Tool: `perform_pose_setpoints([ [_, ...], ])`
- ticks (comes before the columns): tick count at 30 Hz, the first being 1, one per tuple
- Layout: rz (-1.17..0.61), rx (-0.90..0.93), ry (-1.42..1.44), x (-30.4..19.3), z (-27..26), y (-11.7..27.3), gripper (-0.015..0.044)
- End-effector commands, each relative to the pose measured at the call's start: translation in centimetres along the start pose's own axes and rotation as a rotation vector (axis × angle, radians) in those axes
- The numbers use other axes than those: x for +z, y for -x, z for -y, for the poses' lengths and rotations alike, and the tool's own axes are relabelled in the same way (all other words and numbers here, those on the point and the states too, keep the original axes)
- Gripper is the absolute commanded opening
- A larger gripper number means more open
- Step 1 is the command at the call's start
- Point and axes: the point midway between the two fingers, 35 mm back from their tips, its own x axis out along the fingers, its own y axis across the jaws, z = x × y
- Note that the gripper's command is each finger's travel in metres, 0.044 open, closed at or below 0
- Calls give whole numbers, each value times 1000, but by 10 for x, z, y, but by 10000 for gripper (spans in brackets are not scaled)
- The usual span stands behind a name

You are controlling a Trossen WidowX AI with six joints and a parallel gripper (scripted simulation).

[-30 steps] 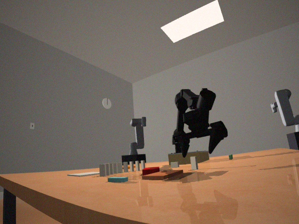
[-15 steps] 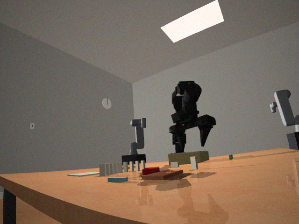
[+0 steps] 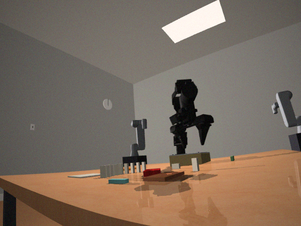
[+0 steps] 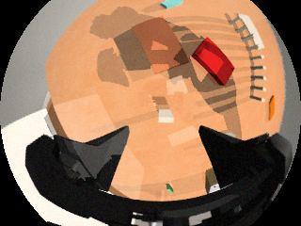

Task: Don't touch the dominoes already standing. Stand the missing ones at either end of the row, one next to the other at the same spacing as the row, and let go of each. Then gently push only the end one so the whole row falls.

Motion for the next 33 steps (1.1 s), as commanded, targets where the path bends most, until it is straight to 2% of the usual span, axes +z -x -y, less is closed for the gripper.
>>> perform_pose_setpoints([
  [1,-20,-18,-8,-4,4,-39,440],
  [22,-20,-18,-8,-5,5,-66,440],
  [33,-20,-18,-8,-5,5,-66,151],
])
